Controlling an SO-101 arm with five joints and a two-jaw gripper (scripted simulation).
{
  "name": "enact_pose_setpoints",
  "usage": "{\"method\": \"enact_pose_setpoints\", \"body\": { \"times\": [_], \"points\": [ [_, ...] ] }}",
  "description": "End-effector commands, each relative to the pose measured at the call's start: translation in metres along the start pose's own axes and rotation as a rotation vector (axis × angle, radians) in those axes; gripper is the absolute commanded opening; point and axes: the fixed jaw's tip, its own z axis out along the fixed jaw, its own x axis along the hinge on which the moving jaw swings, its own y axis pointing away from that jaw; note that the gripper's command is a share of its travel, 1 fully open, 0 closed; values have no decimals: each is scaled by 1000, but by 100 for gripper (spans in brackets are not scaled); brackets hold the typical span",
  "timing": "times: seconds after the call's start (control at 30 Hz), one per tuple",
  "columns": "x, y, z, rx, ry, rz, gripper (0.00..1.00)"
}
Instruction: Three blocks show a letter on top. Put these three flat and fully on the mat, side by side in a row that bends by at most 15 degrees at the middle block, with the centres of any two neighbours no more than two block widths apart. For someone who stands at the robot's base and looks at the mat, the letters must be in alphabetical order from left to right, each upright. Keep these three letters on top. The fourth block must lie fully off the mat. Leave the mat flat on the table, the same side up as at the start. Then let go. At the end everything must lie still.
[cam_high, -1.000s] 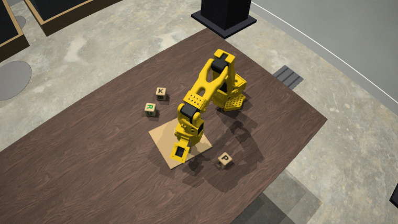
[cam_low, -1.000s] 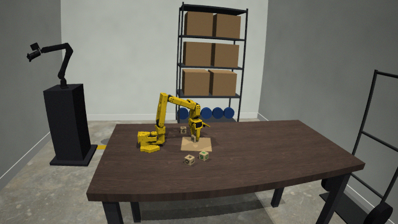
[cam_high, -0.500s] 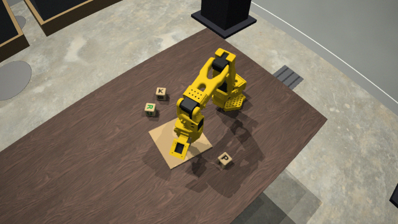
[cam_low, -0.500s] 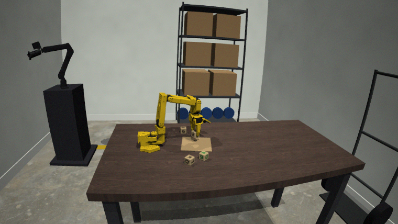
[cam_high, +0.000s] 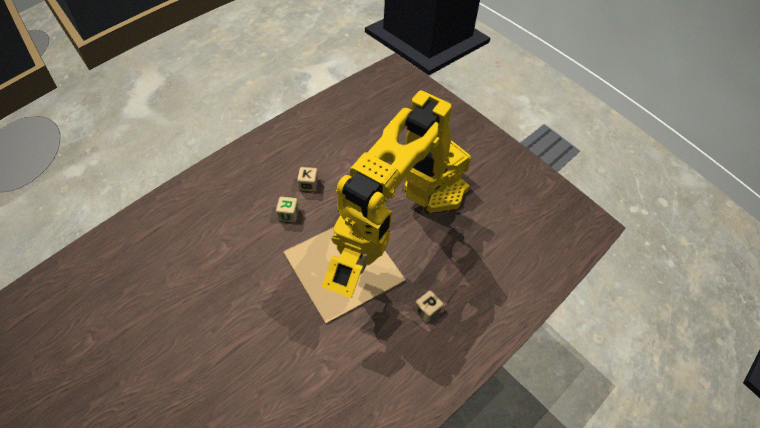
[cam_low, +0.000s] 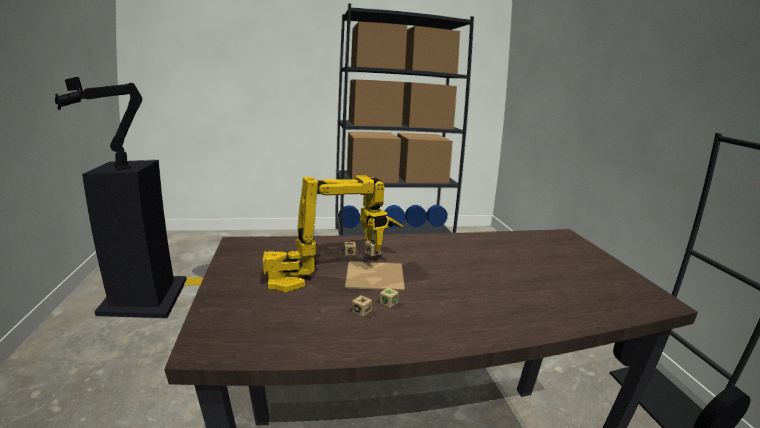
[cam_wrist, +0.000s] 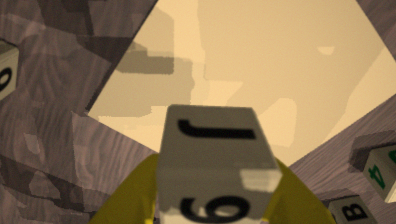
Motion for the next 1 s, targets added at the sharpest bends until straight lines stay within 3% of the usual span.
{"method": "enact_pose_setpoints", "body": {
  "times": [0.0,0.13,0.27,0.43,0.5,0.7,0.83,0.97],
  "points": [
    [-11,-1,-23,23,-126,1,0],
    [-8,-9,-22,25,-125,43,0],
    [2,-31,-20,29,-124,159,0],
    [26,-68,-16,39,-121,379,0],
    [26,-68,-16,39,-121,379,0],
    [63,-101,-9,49,-116,635,0],
    [79,-111,-7,53,-114,732,0],
    [83,-113,-6,54,-114,759,0]
  ]
}}
